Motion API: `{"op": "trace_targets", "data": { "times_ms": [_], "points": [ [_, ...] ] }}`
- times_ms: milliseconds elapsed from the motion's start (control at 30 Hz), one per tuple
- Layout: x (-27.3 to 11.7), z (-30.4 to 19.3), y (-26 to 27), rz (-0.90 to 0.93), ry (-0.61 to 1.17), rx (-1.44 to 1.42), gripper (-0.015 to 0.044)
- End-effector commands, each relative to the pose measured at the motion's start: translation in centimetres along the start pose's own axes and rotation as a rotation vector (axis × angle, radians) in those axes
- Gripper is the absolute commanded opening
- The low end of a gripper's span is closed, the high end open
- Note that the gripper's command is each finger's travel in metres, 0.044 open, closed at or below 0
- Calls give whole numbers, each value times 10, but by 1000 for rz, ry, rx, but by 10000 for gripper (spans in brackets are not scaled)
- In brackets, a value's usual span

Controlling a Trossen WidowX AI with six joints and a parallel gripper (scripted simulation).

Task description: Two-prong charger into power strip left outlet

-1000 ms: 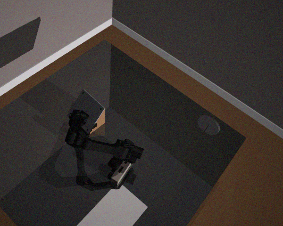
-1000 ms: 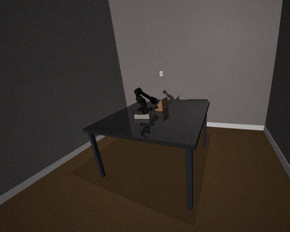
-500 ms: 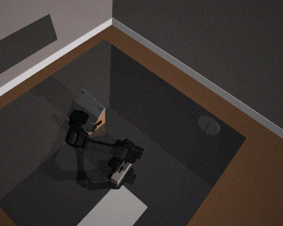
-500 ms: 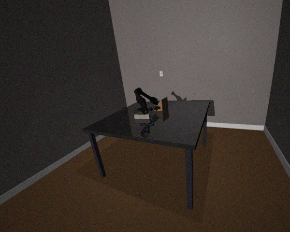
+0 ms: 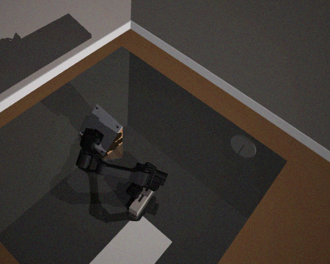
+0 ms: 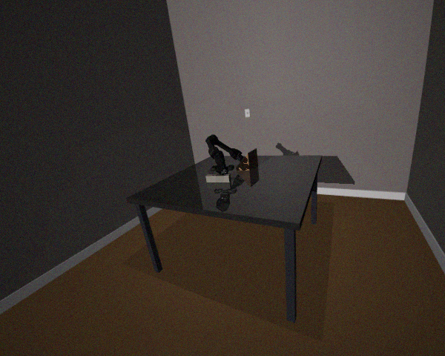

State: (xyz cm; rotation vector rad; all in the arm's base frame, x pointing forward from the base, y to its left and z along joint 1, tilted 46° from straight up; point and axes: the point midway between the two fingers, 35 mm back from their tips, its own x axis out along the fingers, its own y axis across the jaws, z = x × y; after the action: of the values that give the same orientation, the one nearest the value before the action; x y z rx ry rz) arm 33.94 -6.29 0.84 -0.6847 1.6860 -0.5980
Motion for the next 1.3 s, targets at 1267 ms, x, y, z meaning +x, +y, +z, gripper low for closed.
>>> {"op": "trace_targets", "data": {
  "times_ms": [1267],
  "points": [
    [1,-8,0,0,-16,10,440]
  ]
}}
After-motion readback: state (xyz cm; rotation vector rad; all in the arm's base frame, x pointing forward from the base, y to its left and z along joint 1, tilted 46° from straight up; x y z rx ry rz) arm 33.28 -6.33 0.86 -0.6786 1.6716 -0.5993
